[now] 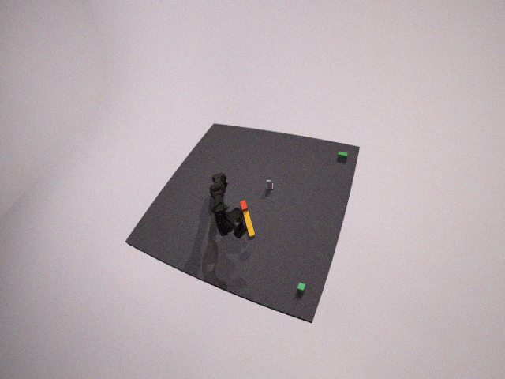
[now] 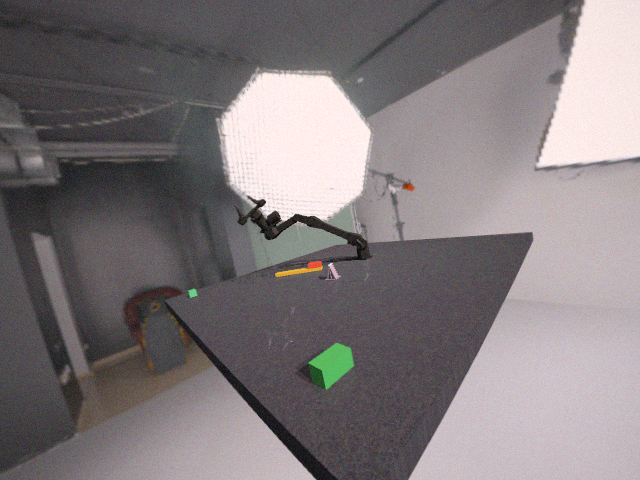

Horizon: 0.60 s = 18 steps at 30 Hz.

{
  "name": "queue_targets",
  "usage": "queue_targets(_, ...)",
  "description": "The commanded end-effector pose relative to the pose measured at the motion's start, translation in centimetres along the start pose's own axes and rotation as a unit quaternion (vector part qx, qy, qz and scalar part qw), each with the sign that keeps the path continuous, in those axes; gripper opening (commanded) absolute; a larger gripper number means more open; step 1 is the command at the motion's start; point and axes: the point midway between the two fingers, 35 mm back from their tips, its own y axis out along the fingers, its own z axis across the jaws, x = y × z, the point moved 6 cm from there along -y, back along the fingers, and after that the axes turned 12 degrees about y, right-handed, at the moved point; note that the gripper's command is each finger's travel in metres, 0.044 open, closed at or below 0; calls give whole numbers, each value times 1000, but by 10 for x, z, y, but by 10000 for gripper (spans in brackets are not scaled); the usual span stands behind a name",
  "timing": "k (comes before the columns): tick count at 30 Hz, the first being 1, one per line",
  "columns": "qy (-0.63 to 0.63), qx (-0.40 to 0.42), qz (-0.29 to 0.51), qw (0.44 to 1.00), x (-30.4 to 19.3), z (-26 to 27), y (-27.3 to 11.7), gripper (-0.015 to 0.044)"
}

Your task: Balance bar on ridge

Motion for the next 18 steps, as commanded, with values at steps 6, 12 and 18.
queue_targets(6,65,34,44,996,-5,11,8,315)
queue_targets(12,141,80,101,982,-9,27,13,315)
queue_targets(18,193,118,146,963,-9,41,13,315)
